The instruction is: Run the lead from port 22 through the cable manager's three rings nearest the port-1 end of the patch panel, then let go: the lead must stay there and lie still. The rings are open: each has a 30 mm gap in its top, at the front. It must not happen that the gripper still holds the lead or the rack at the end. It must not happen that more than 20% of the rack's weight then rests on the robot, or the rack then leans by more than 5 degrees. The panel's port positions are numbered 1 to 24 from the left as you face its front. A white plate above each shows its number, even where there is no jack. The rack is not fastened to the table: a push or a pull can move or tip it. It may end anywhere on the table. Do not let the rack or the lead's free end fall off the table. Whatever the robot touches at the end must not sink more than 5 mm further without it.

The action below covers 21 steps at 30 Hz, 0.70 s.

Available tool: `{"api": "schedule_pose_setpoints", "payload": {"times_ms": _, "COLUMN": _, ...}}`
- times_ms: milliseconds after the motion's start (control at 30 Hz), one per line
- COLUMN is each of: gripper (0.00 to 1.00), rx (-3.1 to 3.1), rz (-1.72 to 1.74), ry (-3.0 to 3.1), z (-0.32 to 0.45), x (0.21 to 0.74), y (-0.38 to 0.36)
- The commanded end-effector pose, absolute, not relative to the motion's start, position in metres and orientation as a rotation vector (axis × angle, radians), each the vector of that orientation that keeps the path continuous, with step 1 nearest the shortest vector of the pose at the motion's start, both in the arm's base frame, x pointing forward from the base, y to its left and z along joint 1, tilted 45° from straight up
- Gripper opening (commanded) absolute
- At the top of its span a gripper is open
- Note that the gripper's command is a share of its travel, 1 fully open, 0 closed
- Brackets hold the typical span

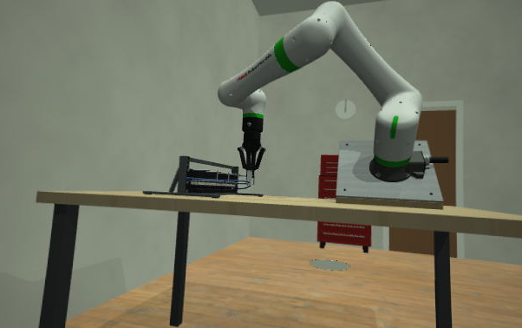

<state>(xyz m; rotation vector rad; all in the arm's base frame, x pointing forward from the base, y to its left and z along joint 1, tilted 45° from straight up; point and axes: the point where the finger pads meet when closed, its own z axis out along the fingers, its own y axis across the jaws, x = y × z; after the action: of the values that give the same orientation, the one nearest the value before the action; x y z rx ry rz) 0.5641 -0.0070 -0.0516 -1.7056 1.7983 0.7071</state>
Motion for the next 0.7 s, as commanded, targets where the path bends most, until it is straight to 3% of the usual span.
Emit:
{"api": "schedule_pose_setpoints", "payload": {"times_ms": 0, "gripper": 0.00, "rx": -1.706, "rz": 0.707, "ry": 1.798, "z": -0.044, "x": 0.564, "y": -0.015}}
{"api": "schedule_pose_setpoints", "payload": {"times_ms": 667, "gripper": 0.00, "rx": -1.706, "rz": 0.707, "ry": 1.798, "z": -0.012, "x": 0.562, "y": -0.047}}
